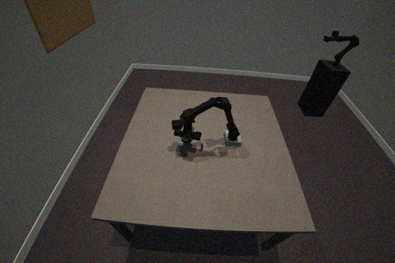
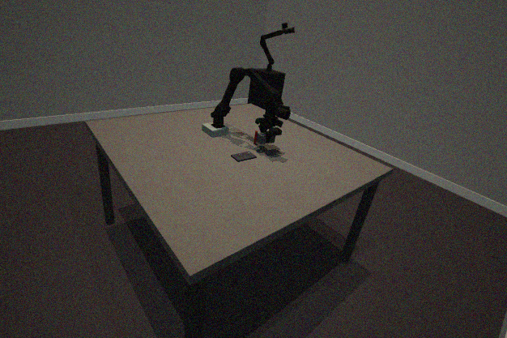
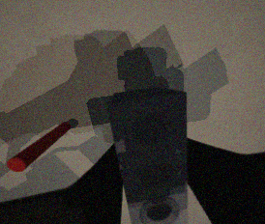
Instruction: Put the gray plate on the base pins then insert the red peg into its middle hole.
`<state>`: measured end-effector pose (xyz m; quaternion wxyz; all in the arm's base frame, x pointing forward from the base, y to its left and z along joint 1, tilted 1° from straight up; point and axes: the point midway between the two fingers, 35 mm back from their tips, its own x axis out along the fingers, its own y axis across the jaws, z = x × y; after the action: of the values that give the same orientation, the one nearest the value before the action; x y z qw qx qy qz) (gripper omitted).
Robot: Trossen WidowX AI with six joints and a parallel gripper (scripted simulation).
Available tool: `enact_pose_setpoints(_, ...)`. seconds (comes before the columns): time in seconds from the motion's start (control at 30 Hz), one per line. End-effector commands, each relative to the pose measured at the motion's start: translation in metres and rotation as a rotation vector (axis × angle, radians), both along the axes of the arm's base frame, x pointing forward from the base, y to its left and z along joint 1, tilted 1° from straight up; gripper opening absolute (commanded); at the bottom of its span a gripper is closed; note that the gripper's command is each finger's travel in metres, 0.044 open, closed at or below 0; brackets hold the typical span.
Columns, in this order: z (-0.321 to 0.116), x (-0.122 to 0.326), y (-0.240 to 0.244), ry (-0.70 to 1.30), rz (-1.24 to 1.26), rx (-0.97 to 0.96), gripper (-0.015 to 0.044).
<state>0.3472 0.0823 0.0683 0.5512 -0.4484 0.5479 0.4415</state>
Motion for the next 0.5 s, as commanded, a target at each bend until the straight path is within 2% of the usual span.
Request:
enact_pose_setpoints(0.0,0.017,0.002,0.000,-0.020,0.001,0.000,0.0000)
enact_pose_setpoints(0.47,0.061,-0.004,-0.001,-0.021,-0.001,0.000,0.0000)
